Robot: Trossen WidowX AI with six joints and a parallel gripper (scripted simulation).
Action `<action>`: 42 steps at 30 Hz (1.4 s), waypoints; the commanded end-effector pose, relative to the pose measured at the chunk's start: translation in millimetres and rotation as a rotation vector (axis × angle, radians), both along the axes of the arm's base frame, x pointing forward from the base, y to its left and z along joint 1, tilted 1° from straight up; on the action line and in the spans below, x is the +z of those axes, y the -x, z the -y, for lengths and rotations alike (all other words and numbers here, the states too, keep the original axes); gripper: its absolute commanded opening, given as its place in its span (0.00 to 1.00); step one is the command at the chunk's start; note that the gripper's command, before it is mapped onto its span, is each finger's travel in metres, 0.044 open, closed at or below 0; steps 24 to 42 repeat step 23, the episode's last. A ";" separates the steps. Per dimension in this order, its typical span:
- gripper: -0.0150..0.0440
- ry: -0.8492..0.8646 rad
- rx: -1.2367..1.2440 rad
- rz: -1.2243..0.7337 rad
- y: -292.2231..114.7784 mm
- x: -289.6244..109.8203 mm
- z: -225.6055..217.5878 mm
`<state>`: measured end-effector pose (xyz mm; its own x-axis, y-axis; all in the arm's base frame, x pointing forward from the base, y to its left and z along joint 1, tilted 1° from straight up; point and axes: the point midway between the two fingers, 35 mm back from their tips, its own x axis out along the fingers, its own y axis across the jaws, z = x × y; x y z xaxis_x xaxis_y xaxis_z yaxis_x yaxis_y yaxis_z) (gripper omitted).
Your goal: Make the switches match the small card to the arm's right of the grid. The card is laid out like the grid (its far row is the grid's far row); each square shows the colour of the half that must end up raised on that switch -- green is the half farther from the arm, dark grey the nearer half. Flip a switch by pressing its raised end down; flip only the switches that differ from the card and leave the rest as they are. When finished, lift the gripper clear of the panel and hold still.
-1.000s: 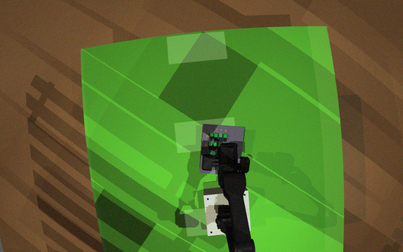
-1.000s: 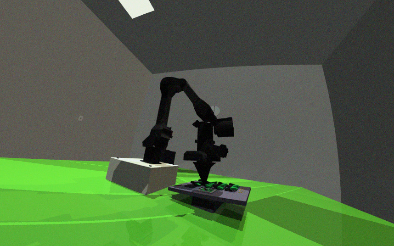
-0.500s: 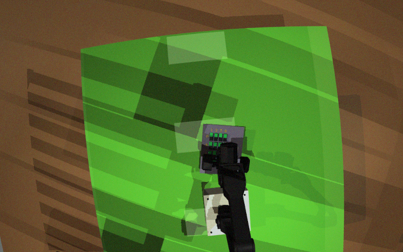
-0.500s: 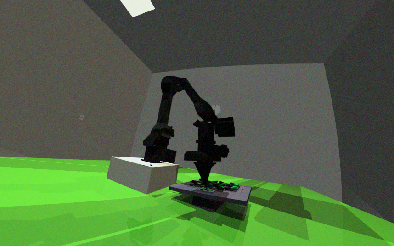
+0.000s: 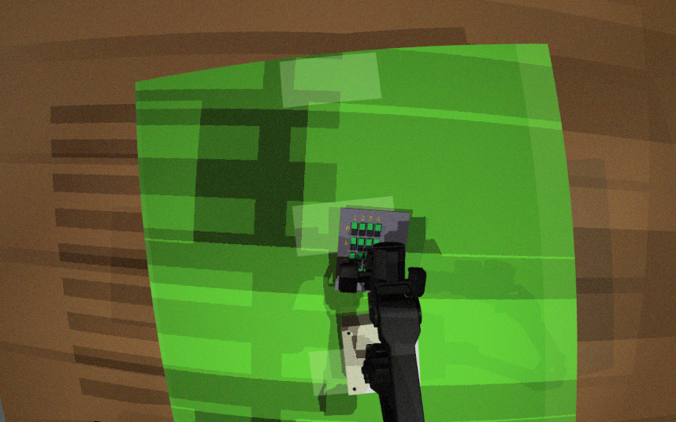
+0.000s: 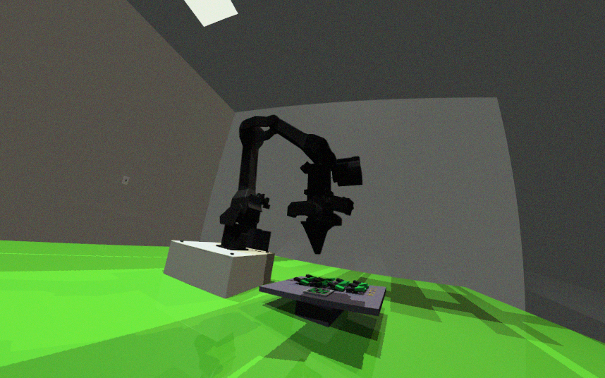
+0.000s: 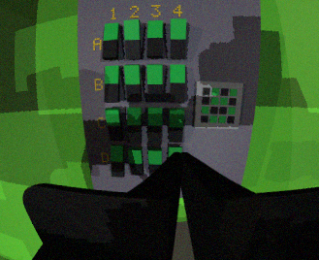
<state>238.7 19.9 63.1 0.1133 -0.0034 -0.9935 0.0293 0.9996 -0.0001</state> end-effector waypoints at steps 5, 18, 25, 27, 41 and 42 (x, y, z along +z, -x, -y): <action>0.25 -0.002 0.003 -0.014 -24.1 14.7 -28.2; 0.25 -0.002 0.003 -0.014 -25.6 15.2 -30.1; 0.25 -0.002 0.003 -0.014 -25.6 15.2 -30.1; 0.25 -0.002 0.003 -0.014 -25.6 15.2 -30.1; 0.25 -0.002 0.003 -0.014 -25.6 15.2 -30.1; 0.25 -0.002 0.003 -0.014 -25.6 15.2 -30.1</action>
